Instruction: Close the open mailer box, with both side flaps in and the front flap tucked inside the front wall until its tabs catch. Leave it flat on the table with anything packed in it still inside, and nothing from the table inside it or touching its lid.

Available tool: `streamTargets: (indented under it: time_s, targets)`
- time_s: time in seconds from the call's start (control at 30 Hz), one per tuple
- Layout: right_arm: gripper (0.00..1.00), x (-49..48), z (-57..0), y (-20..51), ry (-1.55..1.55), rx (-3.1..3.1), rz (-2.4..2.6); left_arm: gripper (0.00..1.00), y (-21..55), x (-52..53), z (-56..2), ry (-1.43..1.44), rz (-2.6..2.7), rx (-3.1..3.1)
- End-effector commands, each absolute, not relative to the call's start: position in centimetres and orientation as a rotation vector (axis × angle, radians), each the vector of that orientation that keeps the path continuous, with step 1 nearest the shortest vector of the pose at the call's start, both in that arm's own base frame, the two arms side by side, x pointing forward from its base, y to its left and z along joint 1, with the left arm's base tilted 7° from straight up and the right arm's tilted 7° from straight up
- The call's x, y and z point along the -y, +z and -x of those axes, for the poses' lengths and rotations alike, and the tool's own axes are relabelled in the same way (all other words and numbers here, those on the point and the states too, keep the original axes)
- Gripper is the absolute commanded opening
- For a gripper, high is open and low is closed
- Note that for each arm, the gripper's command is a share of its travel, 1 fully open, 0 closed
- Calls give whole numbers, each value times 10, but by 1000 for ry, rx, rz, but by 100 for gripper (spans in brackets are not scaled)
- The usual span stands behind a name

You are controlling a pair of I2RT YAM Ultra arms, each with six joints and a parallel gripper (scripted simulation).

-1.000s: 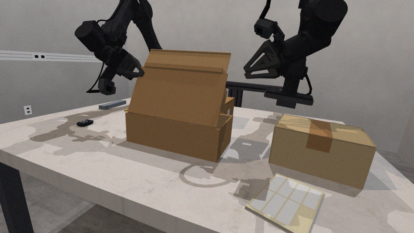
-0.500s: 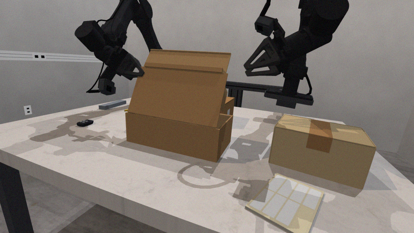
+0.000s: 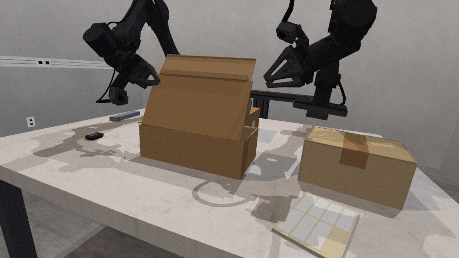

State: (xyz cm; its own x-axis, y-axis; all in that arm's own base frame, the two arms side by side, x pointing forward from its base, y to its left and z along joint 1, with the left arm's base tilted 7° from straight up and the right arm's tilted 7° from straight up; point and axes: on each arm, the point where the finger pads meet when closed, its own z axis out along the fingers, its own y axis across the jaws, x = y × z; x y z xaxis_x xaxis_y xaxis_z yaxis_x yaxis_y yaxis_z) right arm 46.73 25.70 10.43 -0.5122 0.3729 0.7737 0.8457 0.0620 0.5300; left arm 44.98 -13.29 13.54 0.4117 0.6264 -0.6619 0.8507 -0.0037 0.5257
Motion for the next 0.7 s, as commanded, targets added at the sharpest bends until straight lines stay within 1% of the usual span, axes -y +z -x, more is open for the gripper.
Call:
streamTargets:
  time_s: [0.0, 0.13, 0.27, 0.37, 0.67]
  targets:
    - [1, -261, -468, 106, -1454, 1917, 1185, 38, 124, 143, -451, -328, -1705, -1307]
    - [1, -261, -468, 106, -1454, 1917, 1185, 38, 119, 147, -452, -330, -1705, -1312]
    - [1, -261, -468, 106, -1454, 1917, 1185, 38, 131, 150, -456, -307, -1701, -1282]
    - [1, -261, -468, 106, -1454, 1917, 1185, 38, 113, 151, -454, -330, -1708, -1322]
    - [1, -261, -468, 106, -1454, 1917, 1185, 38, 113, 160, -462, -310, -1705, -1305]
